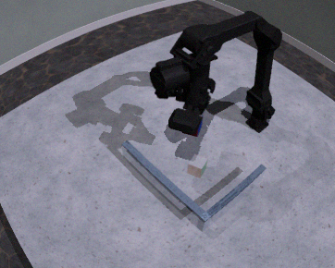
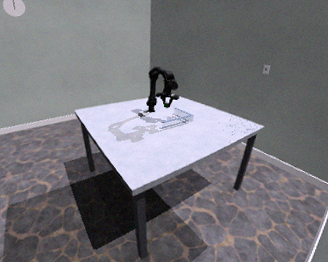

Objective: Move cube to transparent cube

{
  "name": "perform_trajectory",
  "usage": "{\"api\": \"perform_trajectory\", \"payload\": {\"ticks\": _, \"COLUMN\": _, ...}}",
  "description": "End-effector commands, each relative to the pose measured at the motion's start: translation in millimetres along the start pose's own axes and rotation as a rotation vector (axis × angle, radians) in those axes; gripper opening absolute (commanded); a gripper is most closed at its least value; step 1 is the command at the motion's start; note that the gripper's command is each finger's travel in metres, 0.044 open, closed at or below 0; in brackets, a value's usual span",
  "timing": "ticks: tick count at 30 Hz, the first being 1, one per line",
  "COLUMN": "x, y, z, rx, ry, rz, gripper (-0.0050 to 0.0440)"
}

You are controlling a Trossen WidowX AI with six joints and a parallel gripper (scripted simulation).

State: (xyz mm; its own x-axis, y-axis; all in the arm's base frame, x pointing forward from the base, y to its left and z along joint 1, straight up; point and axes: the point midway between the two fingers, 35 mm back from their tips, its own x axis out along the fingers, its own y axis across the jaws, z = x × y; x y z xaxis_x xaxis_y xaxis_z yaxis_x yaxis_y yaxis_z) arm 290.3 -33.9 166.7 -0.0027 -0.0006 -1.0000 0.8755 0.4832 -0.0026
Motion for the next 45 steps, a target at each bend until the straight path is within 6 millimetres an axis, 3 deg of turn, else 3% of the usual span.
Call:
{"api": "perform_trajectory", "payload": {"ticks": 1, "x": -5.6, "y": 1.9, "z": -0.9, "rx": -0.121, "ry": -0.017, "rz": 0.023, "gripper": 0.0}}
{"api": "perform_trajectory", "payload": {"ticks": 45, "x": 13.1, "y": 12.6, "z": -14.2, "rx": -1.509, "ry": -0.031, "rz": 0.009, "gripper": 0.0}}
